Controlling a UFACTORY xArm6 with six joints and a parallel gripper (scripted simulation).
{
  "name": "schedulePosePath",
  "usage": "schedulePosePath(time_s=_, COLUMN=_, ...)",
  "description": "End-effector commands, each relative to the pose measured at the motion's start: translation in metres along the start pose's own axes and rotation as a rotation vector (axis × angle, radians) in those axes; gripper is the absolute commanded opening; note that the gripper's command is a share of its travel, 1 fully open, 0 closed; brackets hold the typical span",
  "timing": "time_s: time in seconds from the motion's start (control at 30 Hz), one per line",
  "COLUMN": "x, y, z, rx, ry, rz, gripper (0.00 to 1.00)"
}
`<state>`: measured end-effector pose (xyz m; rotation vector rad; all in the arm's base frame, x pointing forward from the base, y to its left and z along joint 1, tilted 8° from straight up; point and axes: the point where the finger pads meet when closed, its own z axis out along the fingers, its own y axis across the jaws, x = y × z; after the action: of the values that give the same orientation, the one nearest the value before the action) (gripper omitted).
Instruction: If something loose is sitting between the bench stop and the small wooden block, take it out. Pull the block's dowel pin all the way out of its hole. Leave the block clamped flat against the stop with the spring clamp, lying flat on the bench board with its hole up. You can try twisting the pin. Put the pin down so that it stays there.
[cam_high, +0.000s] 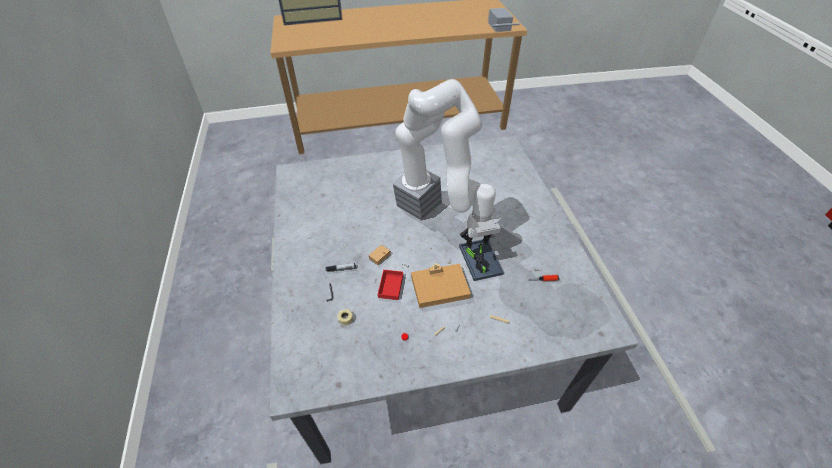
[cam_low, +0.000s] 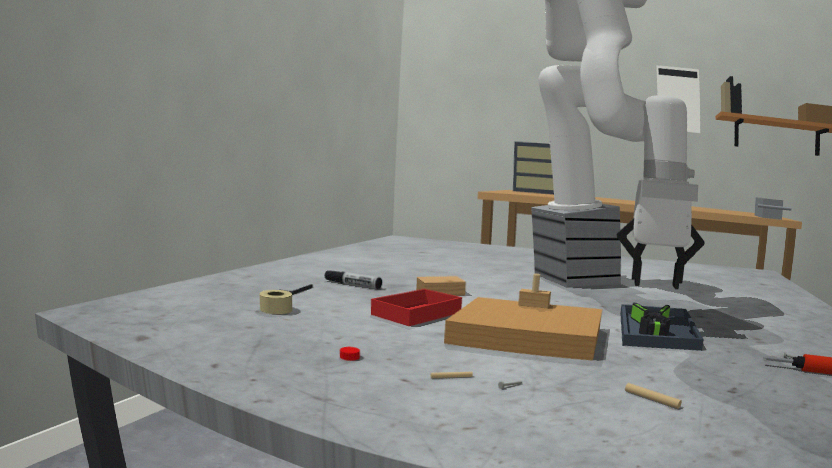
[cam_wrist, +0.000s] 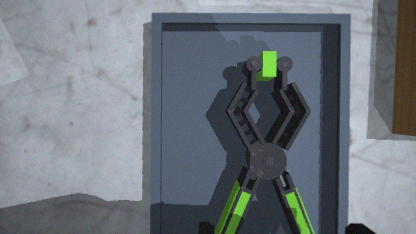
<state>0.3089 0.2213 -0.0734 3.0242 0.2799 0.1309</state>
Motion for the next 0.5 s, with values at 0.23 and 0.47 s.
schedulePosePath(time_s=0.23, x=0.002, y=-0.001, z=0.011, rx=0.001, ry=0.004, rz=0.000, gripper=0.72)
schedulePosePath(time_s=0.47, x=0.002, y=-0.001, z=0.016, rx=0.001, ry=0.004, rz=0.000, gripper=0.72)
